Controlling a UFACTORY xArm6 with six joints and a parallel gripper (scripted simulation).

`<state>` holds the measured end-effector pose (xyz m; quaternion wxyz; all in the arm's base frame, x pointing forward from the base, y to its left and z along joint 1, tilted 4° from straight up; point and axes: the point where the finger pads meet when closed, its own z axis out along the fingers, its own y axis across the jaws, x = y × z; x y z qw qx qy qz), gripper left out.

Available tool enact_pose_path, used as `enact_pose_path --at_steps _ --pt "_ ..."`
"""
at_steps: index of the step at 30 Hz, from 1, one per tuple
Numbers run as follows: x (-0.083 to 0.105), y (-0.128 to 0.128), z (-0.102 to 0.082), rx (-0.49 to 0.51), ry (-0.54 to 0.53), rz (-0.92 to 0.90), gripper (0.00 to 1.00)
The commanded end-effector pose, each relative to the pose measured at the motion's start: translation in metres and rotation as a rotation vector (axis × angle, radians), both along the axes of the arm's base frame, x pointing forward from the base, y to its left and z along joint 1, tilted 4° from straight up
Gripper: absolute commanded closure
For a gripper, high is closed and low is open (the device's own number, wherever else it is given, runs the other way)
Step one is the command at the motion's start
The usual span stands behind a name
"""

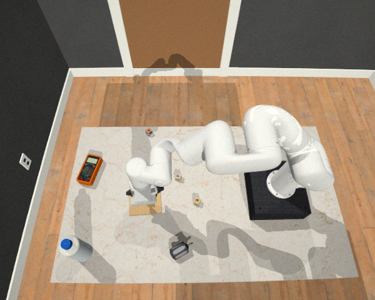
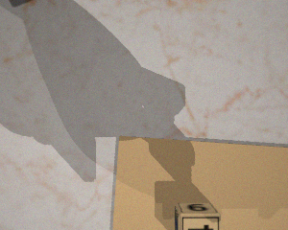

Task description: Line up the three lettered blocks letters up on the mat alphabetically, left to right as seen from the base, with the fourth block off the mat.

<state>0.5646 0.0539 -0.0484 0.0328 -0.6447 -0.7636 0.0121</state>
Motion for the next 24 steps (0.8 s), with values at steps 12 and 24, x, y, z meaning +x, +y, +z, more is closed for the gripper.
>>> enact_pose_path --at_steps 12,24 --pt "0.002 0.001 -0.018 0.001 -0.006 0.0 0.36" --pt "0.002 0.001 -0.024 0.001 -0.006 0.0 0.36"
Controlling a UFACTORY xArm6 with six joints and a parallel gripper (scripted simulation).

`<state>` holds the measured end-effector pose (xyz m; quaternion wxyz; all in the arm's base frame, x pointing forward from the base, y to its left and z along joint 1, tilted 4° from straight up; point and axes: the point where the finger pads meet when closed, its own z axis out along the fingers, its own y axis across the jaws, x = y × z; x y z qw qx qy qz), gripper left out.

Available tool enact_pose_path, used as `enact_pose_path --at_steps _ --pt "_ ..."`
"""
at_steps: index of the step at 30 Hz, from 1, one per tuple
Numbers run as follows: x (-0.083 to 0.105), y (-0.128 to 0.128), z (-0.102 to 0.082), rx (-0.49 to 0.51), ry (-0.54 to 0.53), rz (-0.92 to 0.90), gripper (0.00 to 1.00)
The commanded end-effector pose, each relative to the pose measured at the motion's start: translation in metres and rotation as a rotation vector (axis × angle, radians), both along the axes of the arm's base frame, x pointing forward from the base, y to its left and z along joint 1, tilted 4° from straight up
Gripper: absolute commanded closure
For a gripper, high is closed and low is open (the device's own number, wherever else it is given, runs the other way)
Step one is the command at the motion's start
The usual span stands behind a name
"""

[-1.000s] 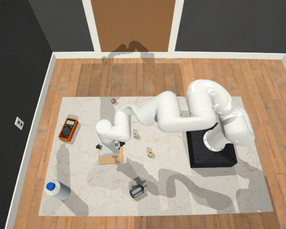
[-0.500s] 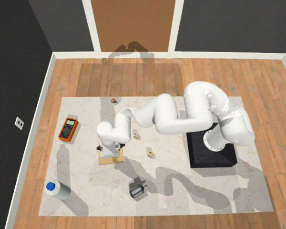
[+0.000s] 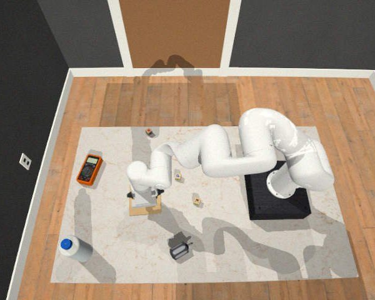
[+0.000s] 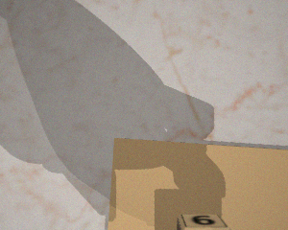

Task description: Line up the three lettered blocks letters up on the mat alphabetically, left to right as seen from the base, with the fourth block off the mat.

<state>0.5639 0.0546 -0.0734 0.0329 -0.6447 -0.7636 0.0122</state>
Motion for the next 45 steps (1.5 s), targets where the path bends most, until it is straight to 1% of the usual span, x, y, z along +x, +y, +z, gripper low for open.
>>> enact_pose_path --at_steps 1,25,30,37,39,45 --pt "0.002 0.0 0.001 0.001 -0.006 0.0 0.36" --pt "0.002 0.0 0.0 0.001 -0.006 0.0 0.36" --pt "0.002 0.0 -0.006 0.001 -0.006 0.0 0.36" --pt "0.001 0.001 -0.019 0.001 -0.006 0.0 0.36" --pt "0.001 0.001 -0.019 0.001 -0.006 0.0 0.36" --pt "0.001 0.001 -0.027 0.001 -0.006 0.0 0.36"
